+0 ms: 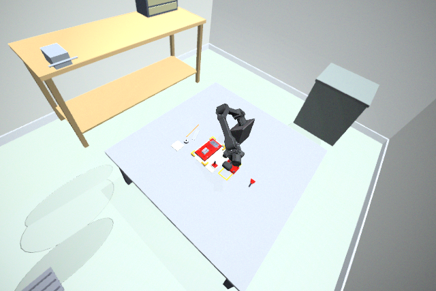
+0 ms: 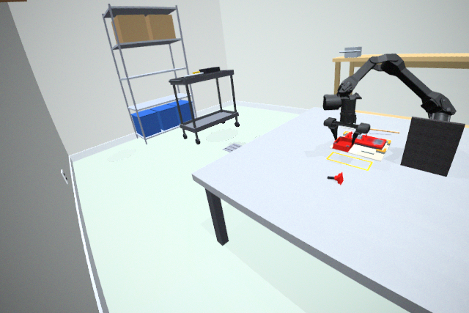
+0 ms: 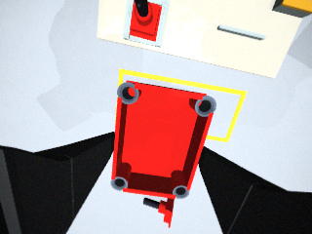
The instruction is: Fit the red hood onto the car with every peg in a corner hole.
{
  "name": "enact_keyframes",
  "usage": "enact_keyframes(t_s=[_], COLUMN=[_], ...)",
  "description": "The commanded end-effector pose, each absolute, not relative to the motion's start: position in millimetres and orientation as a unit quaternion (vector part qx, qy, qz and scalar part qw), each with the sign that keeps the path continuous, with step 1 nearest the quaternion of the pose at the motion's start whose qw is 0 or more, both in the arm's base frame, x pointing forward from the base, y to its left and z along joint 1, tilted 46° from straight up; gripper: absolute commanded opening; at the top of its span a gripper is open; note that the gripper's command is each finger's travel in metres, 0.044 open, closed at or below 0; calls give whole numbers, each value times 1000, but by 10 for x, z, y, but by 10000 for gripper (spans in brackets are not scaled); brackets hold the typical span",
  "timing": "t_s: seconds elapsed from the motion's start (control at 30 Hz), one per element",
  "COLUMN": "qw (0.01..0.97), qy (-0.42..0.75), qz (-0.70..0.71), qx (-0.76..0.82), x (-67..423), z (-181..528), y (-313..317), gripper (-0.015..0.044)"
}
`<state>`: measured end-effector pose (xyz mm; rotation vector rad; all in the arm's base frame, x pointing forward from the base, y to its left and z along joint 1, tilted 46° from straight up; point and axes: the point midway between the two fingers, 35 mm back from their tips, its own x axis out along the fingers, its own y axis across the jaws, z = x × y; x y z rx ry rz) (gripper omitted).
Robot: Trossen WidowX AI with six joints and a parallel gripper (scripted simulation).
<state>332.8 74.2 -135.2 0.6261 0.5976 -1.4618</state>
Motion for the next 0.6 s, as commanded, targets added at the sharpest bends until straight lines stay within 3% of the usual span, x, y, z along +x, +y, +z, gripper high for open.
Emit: enact_keyframes(t_s=[0.0,0.43,0.57], qw=[658,659,654], qy=[264,262,262], qz=[-649,-650,-654], qx=[276,274,276], x=[3326,3314,3306], z=[-1477,-1852,-1834], y=[609,206,226], gripper=[0,0,105])
